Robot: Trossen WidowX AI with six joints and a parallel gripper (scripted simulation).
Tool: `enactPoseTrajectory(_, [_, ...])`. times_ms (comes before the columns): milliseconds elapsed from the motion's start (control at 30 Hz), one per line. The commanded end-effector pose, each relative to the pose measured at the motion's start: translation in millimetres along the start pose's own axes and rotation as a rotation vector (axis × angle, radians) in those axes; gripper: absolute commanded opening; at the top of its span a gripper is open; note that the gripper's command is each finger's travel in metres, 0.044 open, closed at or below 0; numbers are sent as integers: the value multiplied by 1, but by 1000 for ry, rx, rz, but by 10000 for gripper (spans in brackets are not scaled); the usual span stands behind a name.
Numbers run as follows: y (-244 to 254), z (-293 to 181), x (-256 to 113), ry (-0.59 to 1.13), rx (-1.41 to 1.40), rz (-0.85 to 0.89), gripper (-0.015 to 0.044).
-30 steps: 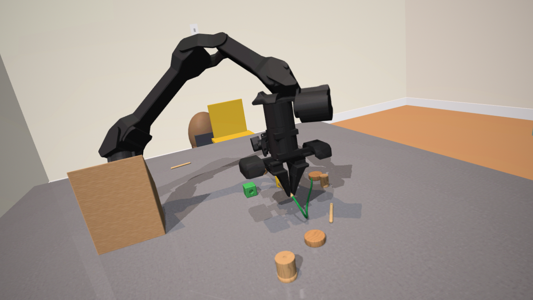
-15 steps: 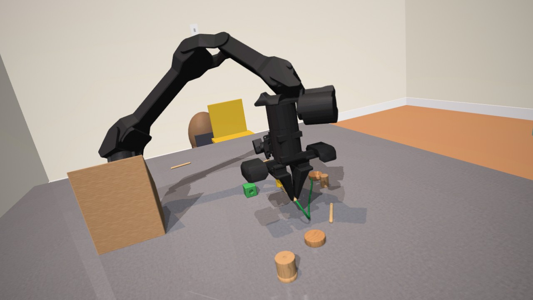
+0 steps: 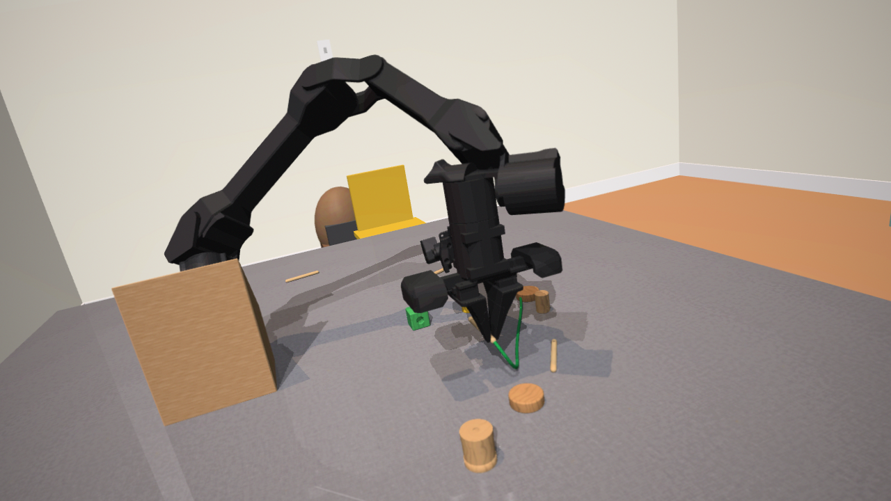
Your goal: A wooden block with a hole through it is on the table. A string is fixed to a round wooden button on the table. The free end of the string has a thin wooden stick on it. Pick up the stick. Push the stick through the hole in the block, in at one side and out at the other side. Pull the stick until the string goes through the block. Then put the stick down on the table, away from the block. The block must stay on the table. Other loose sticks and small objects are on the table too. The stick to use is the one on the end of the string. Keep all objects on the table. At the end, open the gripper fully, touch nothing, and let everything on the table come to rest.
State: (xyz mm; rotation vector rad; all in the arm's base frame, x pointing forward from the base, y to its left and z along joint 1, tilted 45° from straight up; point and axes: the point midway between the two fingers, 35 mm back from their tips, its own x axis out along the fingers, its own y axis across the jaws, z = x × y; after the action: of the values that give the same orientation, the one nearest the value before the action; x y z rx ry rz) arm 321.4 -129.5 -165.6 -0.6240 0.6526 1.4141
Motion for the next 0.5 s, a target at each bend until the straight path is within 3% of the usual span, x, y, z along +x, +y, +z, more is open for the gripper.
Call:
enactPoseTrajectory(0, [4, 2, 4, -1, 3, 3, 0])
enactPoseTrajectory(467, [16, 9, 17, -2, 4, 4, 0])
